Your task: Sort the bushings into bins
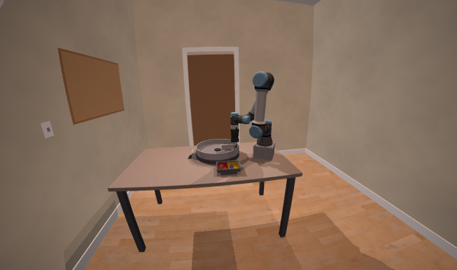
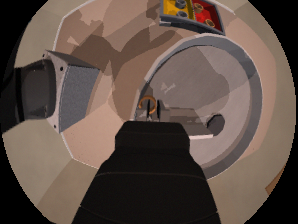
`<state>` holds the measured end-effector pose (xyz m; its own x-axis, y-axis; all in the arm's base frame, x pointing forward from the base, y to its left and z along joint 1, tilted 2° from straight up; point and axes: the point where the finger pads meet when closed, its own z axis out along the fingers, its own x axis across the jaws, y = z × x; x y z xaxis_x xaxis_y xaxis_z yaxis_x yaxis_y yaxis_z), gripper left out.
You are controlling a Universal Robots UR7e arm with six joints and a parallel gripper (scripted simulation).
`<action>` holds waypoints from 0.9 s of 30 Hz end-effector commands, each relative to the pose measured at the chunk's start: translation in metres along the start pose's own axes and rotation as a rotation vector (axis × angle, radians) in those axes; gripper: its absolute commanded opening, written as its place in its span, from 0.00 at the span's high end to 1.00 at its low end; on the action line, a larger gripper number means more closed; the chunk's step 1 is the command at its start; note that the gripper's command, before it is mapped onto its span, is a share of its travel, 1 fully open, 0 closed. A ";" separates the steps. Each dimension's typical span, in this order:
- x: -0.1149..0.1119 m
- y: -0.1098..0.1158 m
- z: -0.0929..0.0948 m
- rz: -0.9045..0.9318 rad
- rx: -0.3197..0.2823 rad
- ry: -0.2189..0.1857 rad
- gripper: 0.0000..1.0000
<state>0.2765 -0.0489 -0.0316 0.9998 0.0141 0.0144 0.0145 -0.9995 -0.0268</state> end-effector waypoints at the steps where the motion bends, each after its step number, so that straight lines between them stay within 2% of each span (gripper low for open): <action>1: 0.000 0.000 0.003 0.000 -0.001 0.001 0.60; 16: 0.000 0.000 0.016 0.000 -0.001 0.001 0.60; 27: 0.000 0.000 0.016 0.000 -0.001 0.001 0.60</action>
<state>0.2769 -0.0486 -0.0480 0.9998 0.0141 0.0146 0.0145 -0.9995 -0.0264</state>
